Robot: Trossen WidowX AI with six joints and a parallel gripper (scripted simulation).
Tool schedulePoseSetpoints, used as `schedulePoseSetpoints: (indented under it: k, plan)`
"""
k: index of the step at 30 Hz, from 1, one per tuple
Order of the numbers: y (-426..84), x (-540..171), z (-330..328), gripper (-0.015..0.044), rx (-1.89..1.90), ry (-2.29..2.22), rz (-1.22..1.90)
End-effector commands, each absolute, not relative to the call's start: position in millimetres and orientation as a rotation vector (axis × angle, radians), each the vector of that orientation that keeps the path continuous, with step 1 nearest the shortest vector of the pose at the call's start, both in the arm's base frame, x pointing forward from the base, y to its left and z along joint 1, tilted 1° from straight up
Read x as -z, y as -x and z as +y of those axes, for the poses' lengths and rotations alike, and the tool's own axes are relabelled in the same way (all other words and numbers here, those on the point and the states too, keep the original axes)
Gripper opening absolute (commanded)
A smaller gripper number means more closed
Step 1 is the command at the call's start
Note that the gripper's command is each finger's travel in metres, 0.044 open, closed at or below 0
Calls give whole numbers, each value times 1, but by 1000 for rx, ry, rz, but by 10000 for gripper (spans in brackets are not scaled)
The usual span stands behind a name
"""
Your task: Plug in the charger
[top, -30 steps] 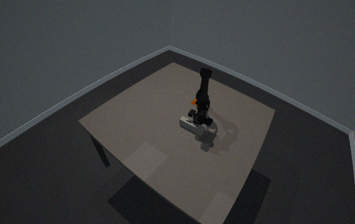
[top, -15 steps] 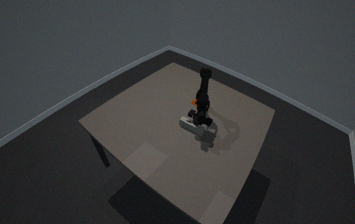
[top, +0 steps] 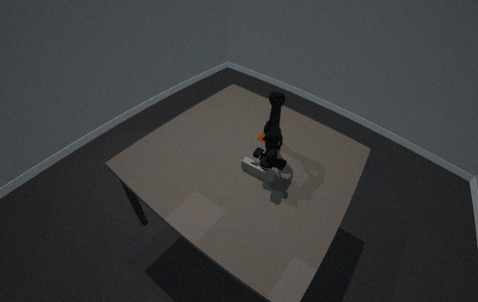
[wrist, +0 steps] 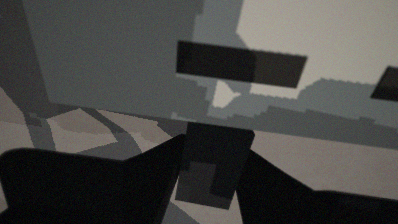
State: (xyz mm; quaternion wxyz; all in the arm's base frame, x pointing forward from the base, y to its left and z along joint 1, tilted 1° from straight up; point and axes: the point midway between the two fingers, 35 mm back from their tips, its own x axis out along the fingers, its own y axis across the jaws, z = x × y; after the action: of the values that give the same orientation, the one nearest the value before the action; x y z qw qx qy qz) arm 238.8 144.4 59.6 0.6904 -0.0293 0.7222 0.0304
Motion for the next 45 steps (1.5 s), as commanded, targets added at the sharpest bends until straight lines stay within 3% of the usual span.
schedulePoseSetpoints:
  k: [1,45]
  plan:
    - [-238,-61,145,0,-70,60,1600]
    - [-226,-58,144,0,-72,58,1587]
